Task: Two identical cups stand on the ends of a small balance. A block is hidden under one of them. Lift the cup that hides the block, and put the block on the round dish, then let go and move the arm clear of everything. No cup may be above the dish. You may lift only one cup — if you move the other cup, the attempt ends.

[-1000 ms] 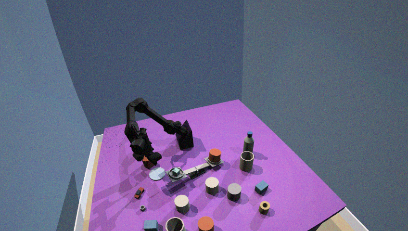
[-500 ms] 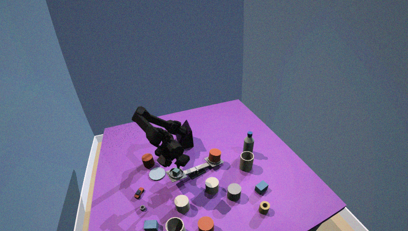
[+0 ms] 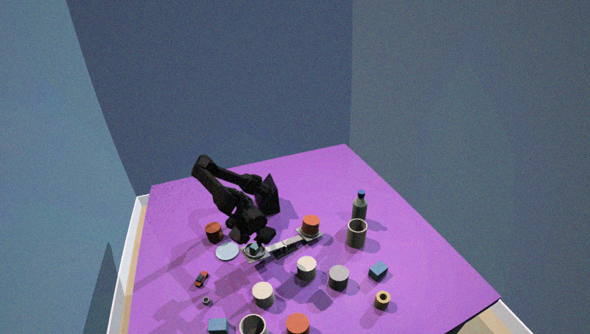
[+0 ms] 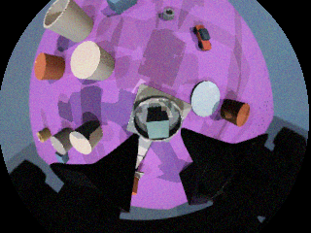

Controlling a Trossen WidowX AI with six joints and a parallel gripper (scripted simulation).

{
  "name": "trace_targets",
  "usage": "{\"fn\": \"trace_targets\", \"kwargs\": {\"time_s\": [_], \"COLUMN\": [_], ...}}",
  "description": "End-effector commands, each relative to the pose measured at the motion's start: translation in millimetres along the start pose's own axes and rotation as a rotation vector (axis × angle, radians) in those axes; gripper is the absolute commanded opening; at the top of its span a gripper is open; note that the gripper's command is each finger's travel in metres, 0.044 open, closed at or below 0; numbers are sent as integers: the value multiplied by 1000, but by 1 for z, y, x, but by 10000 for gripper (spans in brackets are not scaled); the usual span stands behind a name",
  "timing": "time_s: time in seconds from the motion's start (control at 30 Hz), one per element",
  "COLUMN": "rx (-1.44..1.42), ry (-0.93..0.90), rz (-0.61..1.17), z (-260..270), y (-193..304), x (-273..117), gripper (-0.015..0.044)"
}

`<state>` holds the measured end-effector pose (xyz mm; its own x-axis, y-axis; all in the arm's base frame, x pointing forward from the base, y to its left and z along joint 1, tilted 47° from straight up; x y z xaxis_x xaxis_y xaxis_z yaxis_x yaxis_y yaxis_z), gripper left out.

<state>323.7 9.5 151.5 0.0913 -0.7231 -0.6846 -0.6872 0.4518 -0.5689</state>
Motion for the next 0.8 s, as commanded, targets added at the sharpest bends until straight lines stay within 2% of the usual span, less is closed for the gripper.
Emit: {"fn": "trace_targets", "kwargs": {"time_s": [0.0, 0.63, 0.77], "rx": [-6, -6, -6], "ry": [6, 7, 7], "rz": [-5, -6, -6], "z": [0, -1, -1], "y": [1, 1, 1], "x": [8, 36, 36], "gripper": [260, 260, 155]}}
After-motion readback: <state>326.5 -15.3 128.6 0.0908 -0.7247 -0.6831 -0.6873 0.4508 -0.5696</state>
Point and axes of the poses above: the point midway between the two fingers, 35 mm back from their tips, its own x axis out along the fingers, its own z axis across the jaws, y = z × x, the point moved 3 cm from there along -x, back along the fingers, and after that the axes turned 2 degrees about x, right-handed, at the moved point
